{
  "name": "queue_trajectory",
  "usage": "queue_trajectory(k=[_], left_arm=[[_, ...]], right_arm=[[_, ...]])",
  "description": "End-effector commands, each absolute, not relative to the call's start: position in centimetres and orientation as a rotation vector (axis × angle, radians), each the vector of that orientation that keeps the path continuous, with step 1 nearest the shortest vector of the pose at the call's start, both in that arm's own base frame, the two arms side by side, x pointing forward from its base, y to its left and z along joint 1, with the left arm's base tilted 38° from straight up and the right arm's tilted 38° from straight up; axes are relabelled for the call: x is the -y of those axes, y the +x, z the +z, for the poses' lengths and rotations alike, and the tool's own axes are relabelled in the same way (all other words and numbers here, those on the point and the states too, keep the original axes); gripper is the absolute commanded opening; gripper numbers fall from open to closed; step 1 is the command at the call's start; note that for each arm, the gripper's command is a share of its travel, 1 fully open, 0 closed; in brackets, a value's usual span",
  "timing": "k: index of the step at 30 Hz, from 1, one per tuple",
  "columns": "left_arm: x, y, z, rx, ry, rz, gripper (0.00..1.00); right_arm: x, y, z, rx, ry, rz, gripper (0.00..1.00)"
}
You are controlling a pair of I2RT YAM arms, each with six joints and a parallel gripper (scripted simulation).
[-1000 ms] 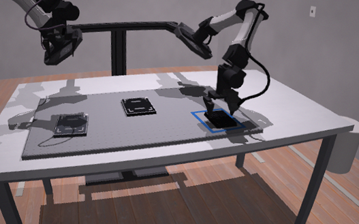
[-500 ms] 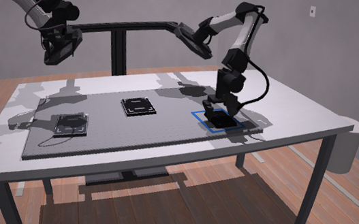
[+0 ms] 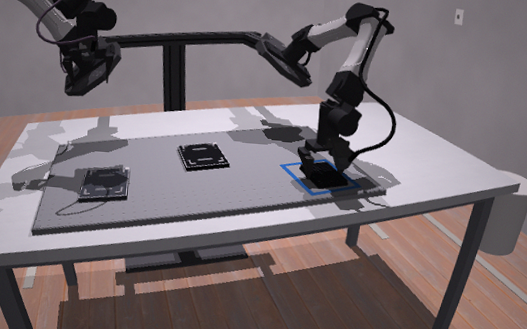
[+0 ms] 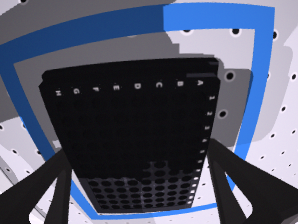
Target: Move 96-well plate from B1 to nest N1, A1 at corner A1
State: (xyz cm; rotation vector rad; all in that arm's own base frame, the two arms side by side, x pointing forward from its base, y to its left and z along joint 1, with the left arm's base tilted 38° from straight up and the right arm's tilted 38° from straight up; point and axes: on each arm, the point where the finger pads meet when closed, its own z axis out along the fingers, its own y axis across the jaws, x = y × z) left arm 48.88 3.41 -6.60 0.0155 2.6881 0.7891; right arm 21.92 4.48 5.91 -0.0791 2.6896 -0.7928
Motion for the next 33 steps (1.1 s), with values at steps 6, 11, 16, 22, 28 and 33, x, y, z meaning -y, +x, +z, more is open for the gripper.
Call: queue_trajectory(k=[6, 11, 16, 22, 28, 33], left_arm=[[-3.2, 49.0, -6.3, -2.677, 0.018, 0.781, 1.0], [-3.2, 48.9, -6.3, -2.677, 0.018, 0.781, 1.0], [-3.2, 48.9, -6.3, -2.677, 0.018, 0.781, 1.0], [-3.2, 48.9, -6.3, -2.677, 0.018, 0.781, 1.0], [-3.3, 48.8, -6.3, -2.677, 0.018, 0.781, 1.0], [-3.3, 48.8, -6.3, -2.677, 0.018, 0.781, 1.0]], right_arm=[[-4.6, 21.9, 6.1, -2.688, -0.068, -0.788, 1.0], [-4.6, 21.9, 6.1, -2.688, -0.068, -0.788, 1.0], [-4.6, 21.9, 6.1, -2.688, -0.068, -0.788, 1.0], [-4.6, 21.9, 6.1, -2.688, -0.068, -0.788, 1.0], [-4.6, 21.9, 6.1, -2.688, -0.068, -0.788, 1.0], [-4.6, 21.9, 6.1, -2.688, -0.068, -0.788, 1.0]])
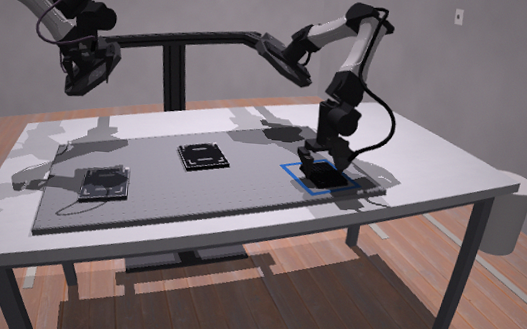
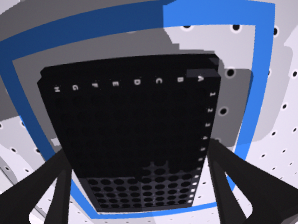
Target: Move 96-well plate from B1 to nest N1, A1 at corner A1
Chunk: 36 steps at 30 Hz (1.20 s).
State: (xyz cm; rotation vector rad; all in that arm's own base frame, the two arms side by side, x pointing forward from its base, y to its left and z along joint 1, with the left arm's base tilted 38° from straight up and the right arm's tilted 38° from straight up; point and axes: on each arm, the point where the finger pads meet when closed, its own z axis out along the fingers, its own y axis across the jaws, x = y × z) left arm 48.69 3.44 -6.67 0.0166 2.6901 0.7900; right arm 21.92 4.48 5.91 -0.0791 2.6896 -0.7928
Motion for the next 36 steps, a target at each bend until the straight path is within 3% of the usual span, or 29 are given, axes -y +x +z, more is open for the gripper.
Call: queue_trajectory(k=[1, 36], left_arm=[[-3.3, 48.8, -6.3, -2.677, 0.018, 0.781, 0.0], [-3.0, 49.0, -5.2, -2.654, 0.011, 0.763, 0.0]], right_arm=[[-4.6, 21.9, 6.1, -2.688, -0.068, -0.788, 1.0], [-4.6, 21.9, 6.1, -2.688, -0.068, -0.788, 1.0]])
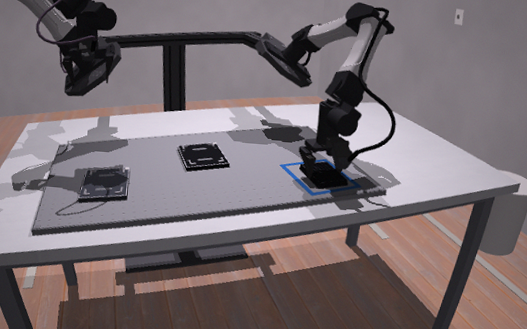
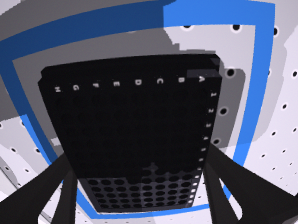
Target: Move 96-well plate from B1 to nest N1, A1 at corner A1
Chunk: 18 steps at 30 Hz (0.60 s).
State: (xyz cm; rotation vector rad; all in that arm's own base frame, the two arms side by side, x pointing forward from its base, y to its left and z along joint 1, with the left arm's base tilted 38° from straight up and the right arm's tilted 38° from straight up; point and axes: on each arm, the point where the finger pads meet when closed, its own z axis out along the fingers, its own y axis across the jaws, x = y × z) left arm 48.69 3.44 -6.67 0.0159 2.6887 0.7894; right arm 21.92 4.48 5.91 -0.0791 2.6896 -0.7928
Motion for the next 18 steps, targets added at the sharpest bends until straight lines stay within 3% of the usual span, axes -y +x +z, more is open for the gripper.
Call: queue_trajectory(k=[1, 18], left_arm=[[-2.2, 49.0, -5.0, -2.649, 0.025, 0.758, 0.0], [-0.9, 47.6, -3.2, -2.665, 0.036, 0.781, 0.0]], right_arm=[[-4.6, 21.9, 6.1, -2.688, -0.068, -0.788, 1.0], [-4.6, 21.9, 6.1, -2.688, -0.068, -0.788, 1.0]])
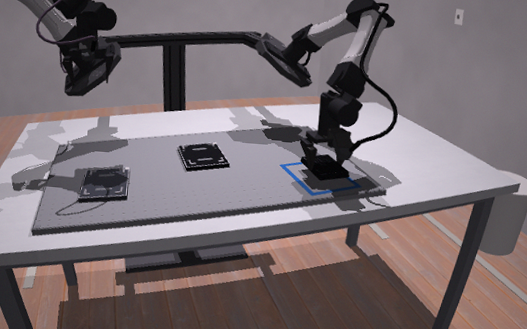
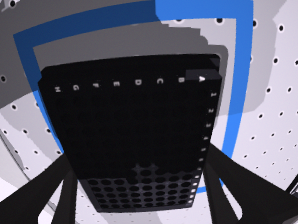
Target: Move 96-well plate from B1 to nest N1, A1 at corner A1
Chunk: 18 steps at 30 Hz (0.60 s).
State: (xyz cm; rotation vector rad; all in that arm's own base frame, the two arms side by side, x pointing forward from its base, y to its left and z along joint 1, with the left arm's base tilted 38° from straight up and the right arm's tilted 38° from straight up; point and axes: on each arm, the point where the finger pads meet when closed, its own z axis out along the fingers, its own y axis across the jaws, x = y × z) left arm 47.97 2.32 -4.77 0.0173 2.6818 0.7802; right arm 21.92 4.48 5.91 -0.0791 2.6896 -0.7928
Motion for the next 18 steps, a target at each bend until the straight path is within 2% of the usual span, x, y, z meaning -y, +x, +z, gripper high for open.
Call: queue_trajectory(k=[1, 18], left_arm=[[-0.8, 47.5, -3.1, -2.665, 0.036, 0.781, 0.0], [0.5, 46.6, -1.1, -2.666, 0.037, 0.781, 0.0]], right_arm=[[-4.6, 21.9, 6.1, -2.688, -0.068, -0.788, 1.0], [-4.6, 21.9, 6.1, -2.688, -0.068, -0.788, 1.0]])
